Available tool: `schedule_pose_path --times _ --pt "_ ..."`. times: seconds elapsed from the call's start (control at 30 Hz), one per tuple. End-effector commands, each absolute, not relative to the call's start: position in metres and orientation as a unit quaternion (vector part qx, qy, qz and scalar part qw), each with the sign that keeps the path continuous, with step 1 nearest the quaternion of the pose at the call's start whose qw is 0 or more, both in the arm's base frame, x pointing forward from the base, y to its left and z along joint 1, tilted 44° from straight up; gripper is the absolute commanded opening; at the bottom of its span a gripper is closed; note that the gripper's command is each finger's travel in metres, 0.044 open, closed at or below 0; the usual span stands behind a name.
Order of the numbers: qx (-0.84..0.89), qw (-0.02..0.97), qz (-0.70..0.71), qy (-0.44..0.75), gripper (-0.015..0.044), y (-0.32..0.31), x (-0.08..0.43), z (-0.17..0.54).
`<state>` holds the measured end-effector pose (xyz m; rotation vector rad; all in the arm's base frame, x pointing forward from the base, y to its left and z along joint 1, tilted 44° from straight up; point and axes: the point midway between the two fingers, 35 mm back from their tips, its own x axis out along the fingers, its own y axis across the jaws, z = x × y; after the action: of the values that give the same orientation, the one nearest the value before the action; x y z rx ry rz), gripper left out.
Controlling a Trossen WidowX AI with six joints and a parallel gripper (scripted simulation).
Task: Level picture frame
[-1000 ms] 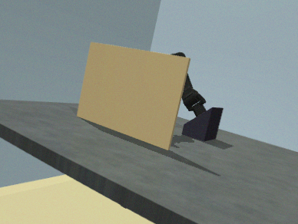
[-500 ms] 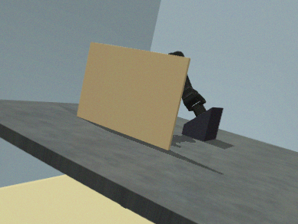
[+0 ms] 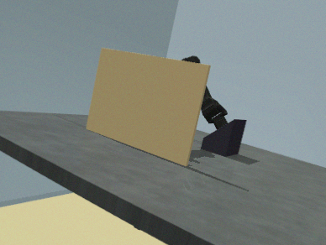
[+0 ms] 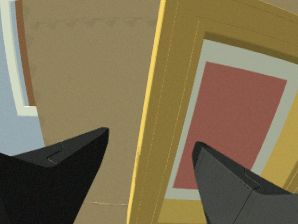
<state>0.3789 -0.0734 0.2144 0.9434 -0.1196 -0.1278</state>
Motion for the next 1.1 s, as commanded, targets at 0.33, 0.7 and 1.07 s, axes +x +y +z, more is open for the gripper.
schedule_pose_path --times 0.33,0.7,1.07 --pt "0.454 0.887 -0.066 -0.056 0.0260 -0.0753 0.3835 0.2117" --pt "0.454 0.887 -0.066 -0.056 0.0260 -0.0753 0.3835 0.2117" --pt "0.454 0.887 -0.066 -0.056 0.0260 -0.0753 0.3835 0.2117"
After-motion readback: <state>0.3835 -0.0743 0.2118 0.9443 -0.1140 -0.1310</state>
